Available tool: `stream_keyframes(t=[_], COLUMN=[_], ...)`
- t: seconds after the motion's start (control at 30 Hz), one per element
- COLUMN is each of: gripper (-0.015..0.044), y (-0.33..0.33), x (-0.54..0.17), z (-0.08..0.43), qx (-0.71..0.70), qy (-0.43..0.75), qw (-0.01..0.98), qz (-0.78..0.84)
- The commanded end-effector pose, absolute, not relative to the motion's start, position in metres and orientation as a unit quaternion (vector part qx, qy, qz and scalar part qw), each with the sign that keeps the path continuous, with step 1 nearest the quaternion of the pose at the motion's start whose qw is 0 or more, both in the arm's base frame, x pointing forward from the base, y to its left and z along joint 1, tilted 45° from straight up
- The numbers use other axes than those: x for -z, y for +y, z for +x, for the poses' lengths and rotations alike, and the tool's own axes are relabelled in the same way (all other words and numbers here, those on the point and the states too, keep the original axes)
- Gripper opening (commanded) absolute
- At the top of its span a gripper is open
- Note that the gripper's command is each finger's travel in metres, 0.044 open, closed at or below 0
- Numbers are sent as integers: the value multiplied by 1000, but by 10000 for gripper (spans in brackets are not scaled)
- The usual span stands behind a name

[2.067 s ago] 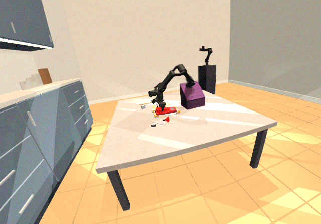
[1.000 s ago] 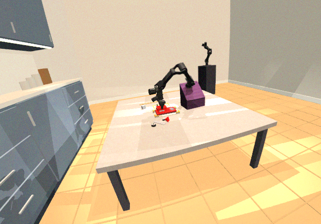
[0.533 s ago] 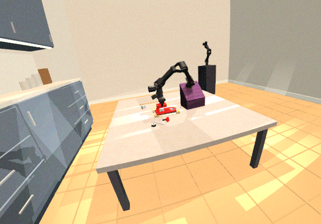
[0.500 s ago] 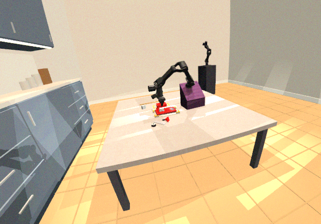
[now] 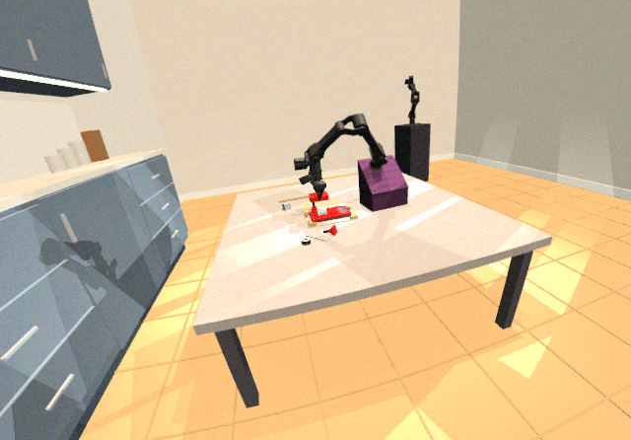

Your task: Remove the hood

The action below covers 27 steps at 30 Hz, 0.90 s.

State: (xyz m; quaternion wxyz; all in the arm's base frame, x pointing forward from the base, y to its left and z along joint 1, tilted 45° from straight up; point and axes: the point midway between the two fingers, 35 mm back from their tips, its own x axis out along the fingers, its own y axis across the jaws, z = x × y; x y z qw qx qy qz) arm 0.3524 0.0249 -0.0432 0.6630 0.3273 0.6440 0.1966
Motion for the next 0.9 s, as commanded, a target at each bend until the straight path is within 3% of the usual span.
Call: stream_keyframes(t=[0.0, 0.87], gripper=[0, 0], y=[11, -77], x=[53, 134], z=[352, 308], qx=[-195, -196], qy=[643, 643], qw=[666, 667], qz=[324, 322])
